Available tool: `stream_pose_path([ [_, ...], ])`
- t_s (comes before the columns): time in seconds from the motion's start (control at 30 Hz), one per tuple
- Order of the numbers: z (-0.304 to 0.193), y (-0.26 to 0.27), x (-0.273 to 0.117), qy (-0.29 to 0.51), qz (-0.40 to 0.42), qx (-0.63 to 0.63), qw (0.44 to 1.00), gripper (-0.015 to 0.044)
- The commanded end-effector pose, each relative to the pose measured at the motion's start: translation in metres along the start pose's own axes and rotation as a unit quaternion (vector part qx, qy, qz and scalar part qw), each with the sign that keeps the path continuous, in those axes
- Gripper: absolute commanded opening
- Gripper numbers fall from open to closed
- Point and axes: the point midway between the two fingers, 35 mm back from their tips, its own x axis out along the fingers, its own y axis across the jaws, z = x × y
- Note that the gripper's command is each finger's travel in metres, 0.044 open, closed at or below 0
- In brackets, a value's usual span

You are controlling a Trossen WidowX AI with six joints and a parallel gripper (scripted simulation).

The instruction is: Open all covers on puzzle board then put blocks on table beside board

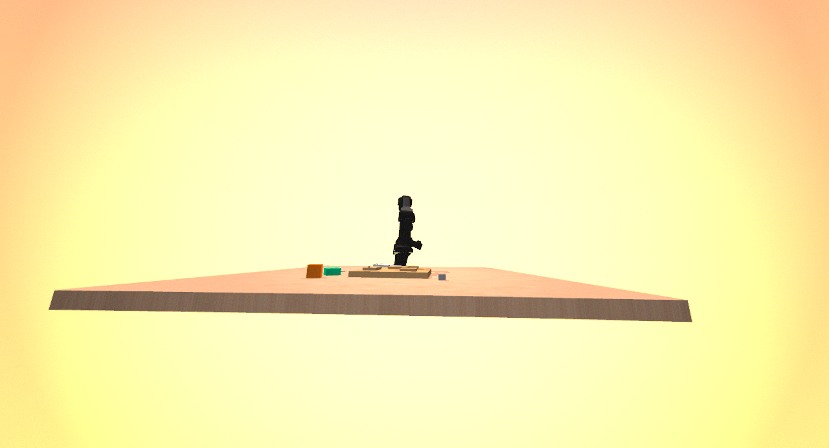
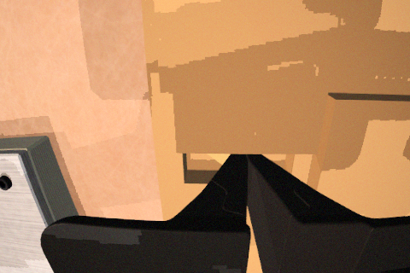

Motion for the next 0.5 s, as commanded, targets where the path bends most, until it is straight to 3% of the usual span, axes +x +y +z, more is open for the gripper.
stream_pose_path([
  [0.0,0.006,-0.003,-0.001,-0.003,-0.002,0.001,1.000,0.0000],
  [0.47,0.020,-0.002,-0.001,-0.003,-0.002,0.001,1.000,0.0000],
])
